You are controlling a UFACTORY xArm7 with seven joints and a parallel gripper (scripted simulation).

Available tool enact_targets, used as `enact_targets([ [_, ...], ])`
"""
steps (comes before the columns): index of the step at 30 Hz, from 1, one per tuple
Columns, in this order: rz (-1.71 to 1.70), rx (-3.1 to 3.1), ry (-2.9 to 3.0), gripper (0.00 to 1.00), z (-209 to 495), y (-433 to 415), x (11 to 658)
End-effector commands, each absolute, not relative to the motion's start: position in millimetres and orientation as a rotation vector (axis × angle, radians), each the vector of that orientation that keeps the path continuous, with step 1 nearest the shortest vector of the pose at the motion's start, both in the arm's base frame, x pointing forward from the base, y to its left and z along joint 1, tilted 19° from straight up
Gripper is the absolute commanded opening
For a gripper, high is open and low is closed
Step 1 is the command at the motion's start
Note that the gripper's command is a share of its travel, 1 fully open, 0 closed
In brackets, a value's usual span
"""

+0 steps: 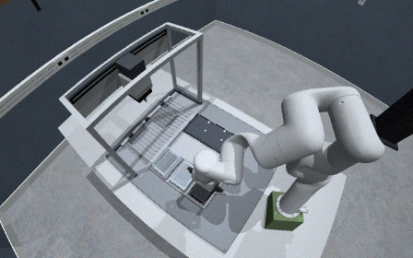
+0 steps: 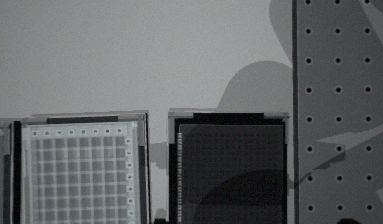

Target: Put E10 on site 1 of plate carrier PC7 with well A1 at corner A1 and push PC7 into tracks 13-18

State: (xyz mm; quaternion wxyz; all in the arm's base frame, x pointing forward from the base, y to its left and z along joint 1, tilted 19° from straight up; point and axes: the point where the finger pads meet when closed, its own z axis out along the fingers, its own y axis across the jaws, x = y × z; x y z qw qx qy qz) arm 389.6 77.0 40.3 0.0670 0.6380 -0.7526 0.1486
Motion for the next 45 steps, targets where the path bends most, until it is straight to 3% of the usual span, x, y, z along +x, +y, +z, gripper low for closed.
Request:
enact_targets([
  [1,0.447,1.926,-2.270,1.00,33,76,392],
  [45,0.447,1.926,-2.270,1.00,-10,62,396],
])
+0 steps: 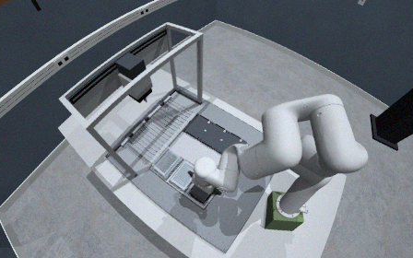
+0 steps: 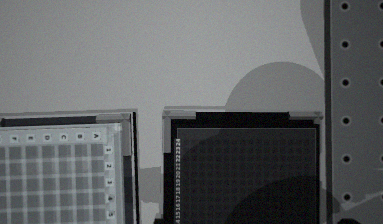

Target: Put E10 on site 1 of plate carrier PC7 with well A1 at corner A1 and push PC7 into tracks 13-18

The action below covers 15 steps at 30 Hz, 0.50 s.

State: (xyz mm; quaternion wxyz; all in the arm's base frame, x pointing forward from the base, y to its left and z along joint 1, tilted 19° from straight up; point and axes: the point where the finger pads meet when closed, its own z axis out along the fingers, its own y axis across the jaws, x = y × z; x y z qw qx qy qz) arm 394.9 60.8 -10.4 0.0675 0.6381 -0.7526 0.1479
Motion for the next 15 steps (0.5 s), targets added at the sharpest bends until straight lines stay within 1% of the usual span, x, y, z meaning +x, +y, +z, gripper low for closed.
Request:
enact_targets([
  [1,0.447,1.926,-2.270,1.00,-9.6,62.0,396.3],
  [15,0.447,1.926,-2.270,1.00,-17.8,59.3,397.0],
])
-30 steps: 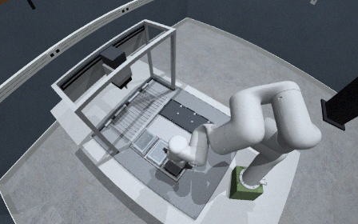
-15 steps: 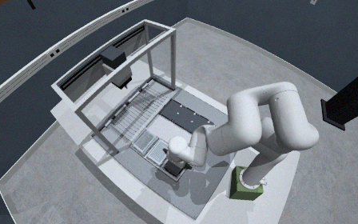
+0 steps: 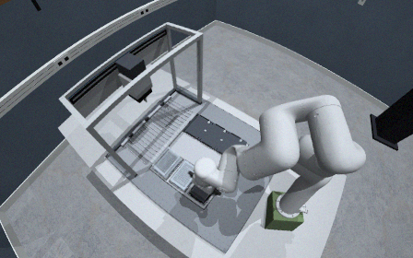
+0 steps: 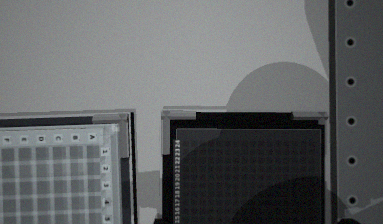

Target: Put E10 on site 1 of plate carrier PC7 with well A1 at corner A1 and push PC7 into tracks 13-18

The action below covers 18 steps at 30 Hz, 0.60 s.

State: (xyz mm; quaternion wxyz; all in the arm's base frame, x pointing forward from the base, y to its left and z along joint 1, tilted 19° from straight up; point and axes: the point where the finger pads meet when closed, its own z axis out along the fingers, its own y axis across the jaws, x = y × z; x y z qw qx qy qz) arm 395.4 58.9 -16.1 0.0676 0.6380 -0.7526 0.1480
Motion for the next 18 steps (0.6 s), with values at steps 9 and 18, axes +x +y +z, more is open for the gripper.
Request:
enact_targets([
  [9,0.447,1.926,-2.270,1.00,-22.2,57.9,397.5],
  [18,0.447,1.926,-2.270,1.00,-27.9,56.0,398.0],
])
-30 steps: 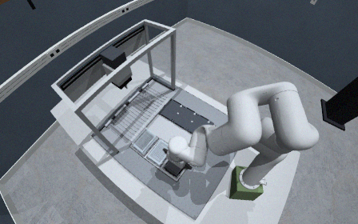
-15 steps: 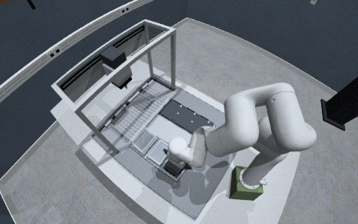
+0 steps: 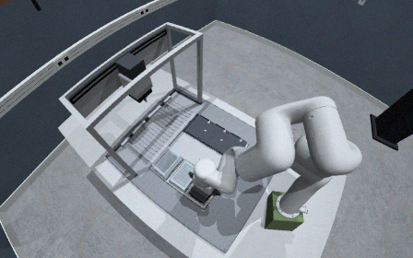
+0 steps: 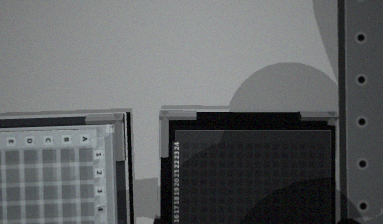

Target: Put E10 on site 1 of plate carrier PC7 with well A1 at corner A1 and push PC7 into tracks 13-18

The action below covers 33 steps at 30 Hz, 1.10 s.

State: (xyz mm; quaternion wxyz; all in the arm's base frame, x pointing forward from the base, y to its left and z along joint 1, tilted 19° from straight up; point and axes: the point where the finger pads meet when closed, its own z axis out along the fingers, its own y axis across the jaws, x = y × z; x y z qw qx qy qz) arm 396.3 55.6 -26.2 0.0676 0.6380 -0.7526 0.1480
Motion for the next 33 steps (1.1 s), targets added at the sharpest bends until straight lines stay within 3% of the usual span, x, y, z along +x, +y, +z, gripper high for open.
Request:
enact_targets([
  [1,0.447,1.926,-2.270,1.00,-28.5,55.8,398.1],
  [20,0.447,1.926,-2.270,1.00,-28.5,55.8,398.1],
  [21,0.447,1.926,-2.270,0.00,-28.0,56.0,398.1],
  [33,0.447,1.926,-2.270,0.00,-28.0,55.9,398.0],
])
